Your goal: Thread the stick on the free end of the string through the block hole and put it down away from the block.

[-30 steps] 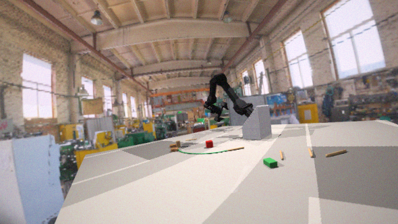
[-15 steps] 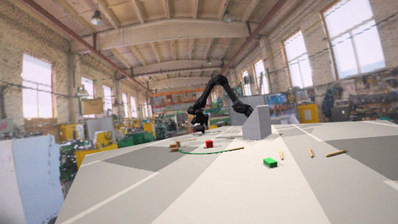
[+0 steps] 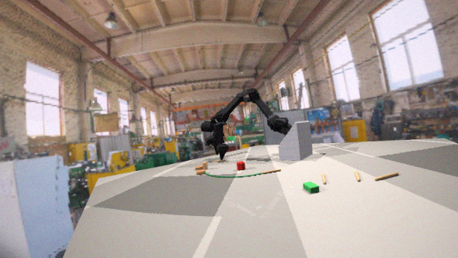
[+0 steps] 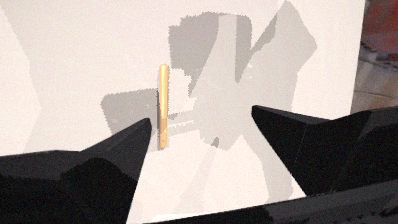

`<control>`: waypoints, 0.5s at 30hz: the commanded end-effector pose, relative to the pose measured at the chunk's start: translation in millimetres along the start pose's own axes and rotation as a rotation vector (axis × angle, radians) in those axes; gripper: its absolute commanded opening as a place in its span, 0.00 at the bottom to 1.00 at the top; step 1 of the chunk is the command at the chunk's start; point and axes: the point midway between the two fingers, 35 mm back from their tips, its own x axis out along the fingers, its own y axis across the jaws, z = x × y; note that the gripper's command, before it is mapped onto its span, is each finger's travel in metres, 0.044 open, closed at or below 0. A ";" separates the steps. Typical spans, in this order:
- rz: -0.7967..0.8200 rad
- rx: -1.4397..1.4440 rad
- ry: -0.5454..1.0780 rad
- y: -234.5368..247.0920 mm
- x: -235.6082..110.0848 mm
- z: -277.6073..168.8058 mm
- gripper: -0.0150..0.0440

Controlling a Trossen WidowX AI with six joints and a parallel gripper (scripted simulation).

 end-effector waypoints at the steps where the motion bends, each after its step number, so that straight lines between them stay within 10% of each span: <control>1: 0.111 -0.281 -0.035 68.3 -11.6 18.6 1.00; 15: 0.228 -1.454 -0.149 270.1 -98.0 -10.5 1.00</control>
